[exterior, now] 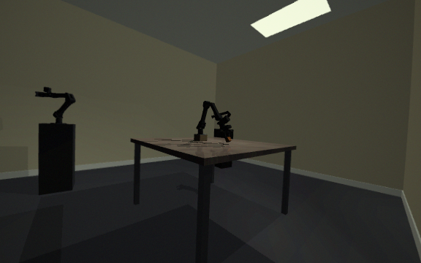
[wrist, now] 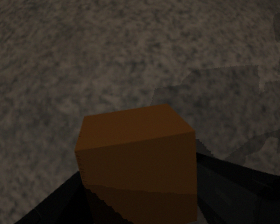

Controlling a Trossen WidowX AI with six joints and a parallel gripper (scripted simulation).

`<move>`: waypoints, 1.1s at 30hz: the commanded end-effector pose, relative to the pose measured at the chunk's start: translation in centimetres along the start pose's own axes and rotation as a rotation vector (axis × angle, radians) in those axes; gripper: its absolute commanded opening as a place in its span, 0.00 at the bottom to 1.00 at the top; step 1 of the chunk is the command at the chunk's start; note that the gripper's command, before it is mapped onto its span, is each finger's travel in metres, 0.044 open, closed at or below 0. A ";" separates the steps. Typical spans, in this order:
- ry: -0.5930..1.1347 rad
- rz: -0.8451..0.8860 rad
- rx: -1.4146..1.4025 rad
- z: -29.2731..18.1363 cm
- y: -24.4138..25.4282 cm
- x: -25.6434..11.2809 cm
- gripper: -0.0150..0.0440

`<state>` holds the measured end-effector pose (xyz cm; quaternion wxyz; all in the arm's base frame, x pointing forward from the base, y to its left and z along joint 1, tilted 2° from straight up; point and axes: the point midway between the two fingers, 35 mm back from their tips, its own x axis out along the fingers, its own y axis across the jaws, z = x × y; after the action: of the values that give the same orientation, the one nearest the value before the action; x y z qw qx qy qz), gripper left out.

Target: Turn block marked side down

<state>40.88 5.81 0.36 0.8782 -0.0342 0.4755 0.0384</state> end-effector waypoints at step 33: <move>-0.483 -0.003 -0.005 -2.3 -0.1 1.9 0.25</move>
<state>40.11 5.61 -2.70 0.9635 -0.0257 0.2626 0.0461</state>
